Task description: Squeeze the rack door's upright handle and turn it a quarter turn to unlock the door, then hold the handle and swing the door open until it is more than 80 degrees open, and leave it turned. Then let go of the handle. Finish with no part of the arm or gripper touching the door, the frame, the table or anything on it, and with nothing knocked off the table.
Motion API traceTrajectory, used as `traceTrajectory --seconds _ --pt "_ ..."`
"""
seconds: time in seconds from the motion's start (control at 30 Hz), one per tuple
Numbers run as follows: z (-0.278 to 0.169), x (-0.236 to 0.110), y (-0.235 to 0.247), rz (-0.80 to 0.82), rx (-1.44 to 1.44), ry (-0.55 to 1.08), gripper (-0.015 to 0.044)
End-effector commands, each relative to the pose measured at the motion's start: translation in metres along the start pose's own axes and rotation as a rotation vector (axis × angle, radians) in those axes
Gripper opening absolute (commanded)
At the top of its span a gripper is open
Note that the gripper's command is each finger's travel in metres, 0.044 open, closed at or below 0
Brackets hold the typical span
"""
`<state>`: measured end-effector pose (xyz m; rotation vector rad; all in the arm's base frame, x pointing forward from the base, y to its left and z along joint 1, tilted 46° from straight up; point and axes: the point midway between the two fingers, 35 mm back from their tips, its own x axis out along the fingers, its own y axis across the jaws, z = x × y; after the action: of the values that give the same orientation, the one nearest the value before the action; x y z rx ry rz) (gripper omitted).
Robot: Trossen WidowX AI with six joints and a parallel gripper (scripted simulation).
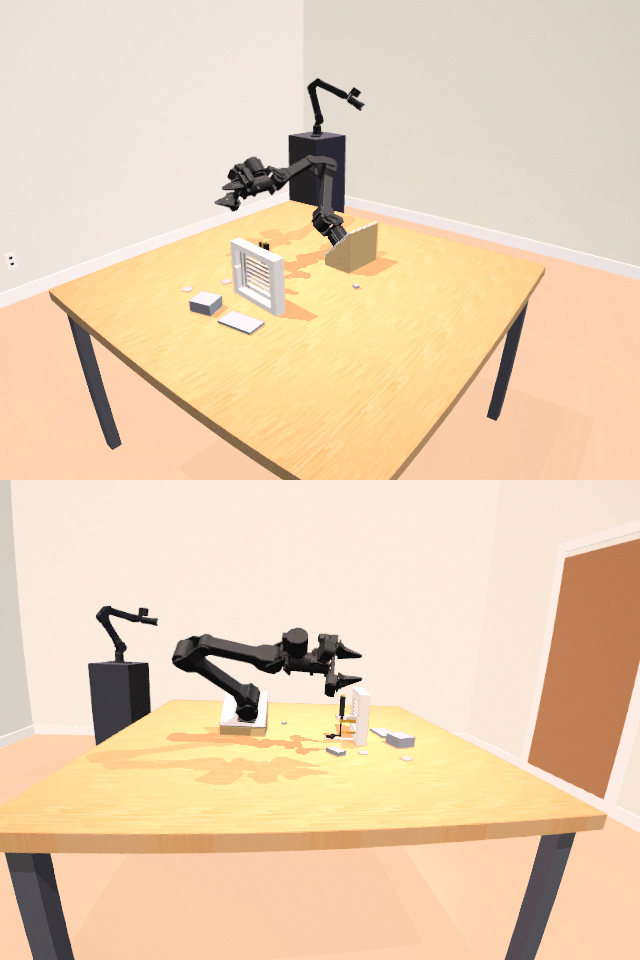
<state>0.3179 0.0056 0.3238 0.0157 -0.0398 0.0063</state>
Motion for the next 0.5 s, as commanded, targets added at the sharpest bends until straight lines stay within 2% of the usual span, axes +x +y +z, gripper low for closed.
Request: traceTrajectory --seconds 0.0,0.1,0.13,0.47 --pt "-0.001 0.001 0.0 0.0 0.002 0.005 0.0374" --pt "-0.01 0.008 0.003 -0.006 0.024 0.071 0.0295" --pt "-0.015 0.011 0.005 -0.009 0.033 0.099 0.0287" --pt "-0.058 0.034 0.022 -0.048 0.087 0.376 0.0287"
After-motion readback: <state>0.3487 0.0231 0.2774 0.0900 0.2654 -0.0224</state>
